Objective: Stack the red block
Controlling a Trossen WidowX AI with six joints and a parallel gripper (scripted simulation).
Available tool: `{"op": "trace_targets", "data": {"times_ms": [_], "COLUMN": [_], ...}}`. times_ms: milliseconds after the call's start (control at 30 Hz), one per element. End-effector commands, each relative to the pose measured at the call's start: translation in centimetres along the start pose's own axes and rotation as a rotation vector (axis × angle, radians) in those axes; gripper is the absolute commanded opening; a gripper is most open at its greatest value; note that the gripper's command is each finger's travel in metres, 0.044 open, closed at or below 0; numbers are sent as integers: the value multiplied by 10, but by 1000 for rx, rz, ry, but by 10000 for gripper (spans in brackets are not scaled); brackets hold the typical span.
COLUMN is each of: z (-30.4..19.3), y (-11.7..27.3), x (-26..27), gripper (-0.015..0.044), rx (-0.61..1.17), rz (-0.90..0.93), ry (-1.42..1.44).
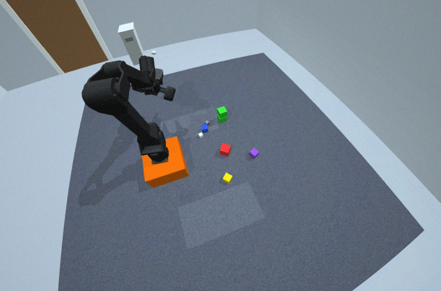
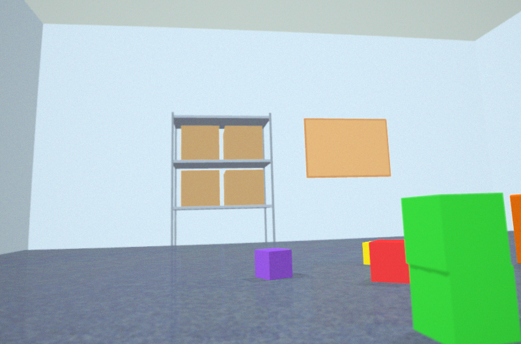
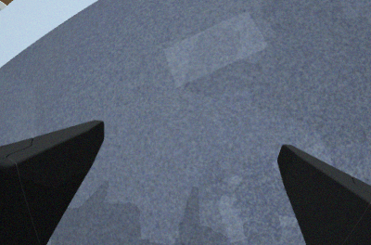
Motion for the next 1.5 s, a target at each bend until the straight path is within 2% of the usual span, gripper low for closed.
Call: {"op": "trace_targets", "data": {"times_ms": [0, 367, 700, 1067, 1467], "z": [14, 48, 59, 54, 27], "y": [2, 22, 51, 91, 147], "x": [-24, -99, -166, -227, -286], "gripper": [440, 440, 440, 440, 440], "rx": [-12, -44, -84, -94, -82], "rz": [-73, -271, -410, -552, -695], "ry": [-80, -333, -560, -788, -1140]}}
Point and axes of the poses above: the point midway between the two fingers, 35 mm back from their tips, its own y axis back along the fingers, its own x axis across the jaws, z = x × y, the point moved 3 cm from there along y, back along the fingers, and after that the axes turned 11 degrees about -y, right-handed, at the moved point
